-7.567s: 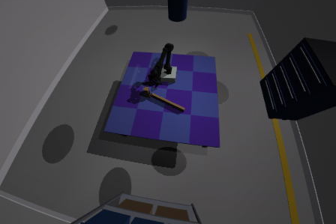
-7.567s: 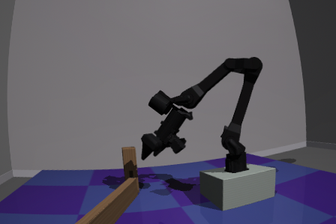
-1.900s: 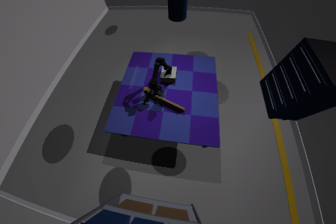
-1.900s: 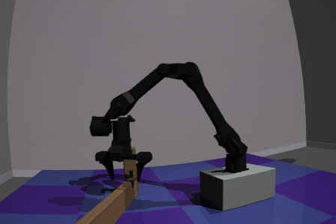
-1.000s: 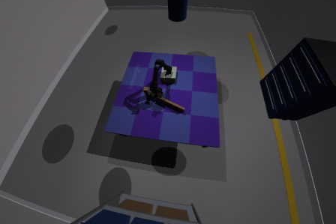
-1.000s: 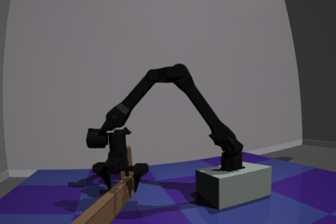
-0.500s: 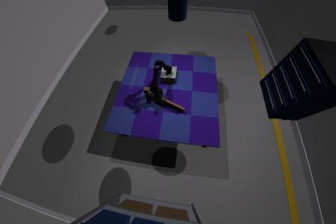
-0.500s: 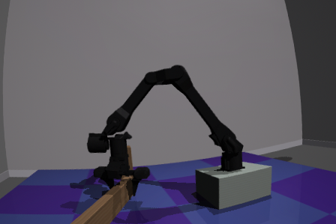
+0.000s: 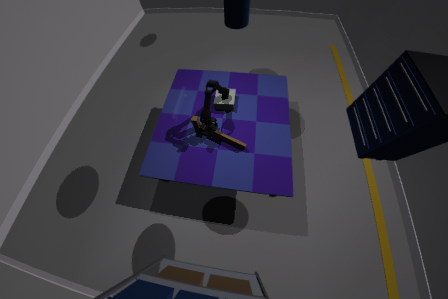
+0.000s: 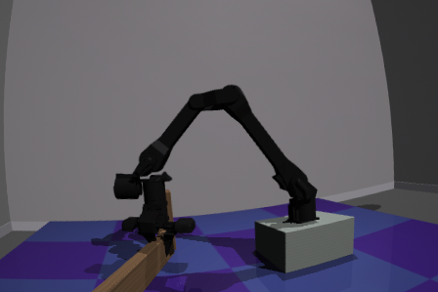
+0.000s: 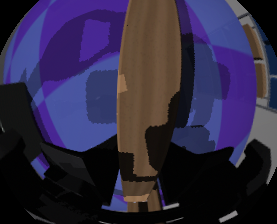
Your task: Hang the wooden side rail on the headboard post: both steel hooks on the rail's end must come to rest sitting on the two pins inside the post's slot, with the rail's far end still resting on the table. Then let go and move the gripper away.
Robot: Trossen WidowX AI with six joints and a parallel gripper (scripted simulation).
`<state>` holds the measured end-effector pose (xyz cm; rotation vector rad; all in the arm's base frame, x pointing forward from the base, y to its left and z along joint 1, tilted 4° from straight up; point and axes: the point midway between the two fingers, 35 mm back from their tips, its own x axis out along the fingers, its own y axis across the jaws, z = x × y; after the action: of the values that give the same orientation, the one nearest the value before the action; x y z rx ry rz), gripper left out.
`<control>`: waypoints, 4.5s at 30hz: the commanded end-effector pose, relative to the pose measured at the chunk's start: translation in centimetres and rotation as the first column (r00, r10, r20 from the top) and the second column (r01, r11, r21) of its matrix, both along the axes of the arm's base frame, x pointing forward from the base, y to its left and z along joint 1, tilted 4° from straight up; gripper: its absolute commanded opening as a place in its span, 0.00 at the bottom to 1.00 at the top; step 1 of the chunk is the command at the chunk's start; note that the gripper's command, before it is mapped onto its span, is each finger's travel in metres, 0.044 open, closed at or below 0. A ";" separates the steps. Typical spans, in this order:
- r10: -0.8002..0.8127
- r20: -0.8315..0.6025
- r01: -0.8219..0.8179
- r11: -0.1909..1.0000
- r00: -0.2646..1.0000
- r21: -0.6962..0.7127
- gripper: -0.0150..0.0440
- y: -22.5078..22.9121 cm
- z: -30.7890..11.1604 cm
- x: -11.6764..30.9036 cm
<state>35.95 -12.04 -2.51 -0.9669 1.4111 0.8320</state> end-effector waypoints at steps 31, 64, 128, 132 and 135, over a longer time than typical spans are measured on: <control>0.215 -0.018 -0.215 0.977 0.976 0.002 0.25 0.4 -0.1 -1.2; 0.352 -0.031 -0.352 0.936 0.935 0.004 0.25 0.4 0.0 -2.1; 0.352 -0.031 -0.352 0.936 0.935 0.004 0.25 0.5 1.0 -2.1; 0.352 -0.031 -0.352 0.936 0.935 0.004 0.25 0.5 1.1 -2.1; 0.352 -0.031 -0.352 0.936 0.935 0.004 0.25 0.5 1.2 -2.1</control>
<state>33.62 -11.52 -1.89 -1.2243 1.2922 1.1170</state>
